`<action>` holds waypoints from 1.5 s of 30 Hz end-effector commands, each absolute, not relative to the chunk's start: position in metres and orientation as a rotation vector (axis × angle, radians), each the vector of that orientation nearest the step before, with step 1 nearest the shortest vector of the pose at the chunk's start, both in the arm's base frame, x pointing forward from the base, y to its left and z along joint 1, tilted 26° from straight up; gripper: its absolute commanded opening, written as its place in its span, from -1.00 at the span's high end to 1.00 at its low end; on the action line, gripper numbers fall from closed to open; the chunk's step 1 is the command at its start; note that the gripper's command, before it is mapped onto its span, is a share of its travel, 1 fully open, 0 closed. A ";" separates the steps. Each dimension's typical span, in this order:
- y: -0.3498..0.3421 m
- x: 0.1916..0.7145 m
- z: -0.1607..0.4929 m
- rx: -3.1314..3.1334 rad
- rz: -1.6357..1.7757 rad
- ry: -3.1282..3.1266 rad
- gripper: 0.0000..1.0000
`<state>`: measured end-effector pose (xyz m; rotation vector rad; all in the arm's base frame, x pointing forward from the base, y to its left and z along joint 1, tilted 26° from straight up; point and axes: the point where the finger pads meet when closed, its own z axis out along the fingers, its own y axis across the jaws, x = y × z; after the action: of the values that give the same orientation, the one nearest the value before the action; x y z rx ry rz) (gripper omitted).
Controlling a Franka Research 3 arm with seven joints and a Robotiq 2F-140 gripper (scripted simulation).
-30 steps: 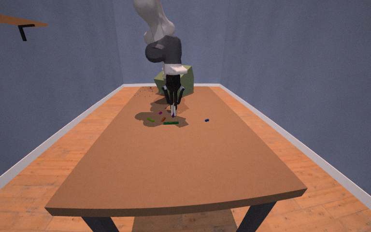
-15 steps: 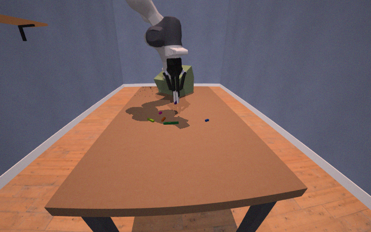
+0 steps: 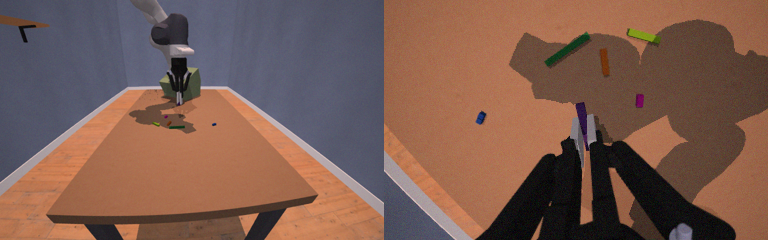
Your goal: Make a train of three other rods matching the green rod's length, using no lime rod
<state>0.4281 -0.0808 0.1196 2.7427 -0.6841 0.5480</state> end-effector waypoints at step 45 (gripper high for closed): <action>0.042 0.546 0.111 2.371 0.675 -1.772 0.94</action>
<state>0.5430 0.0338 0.1128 2.4594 -1.5977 0.6465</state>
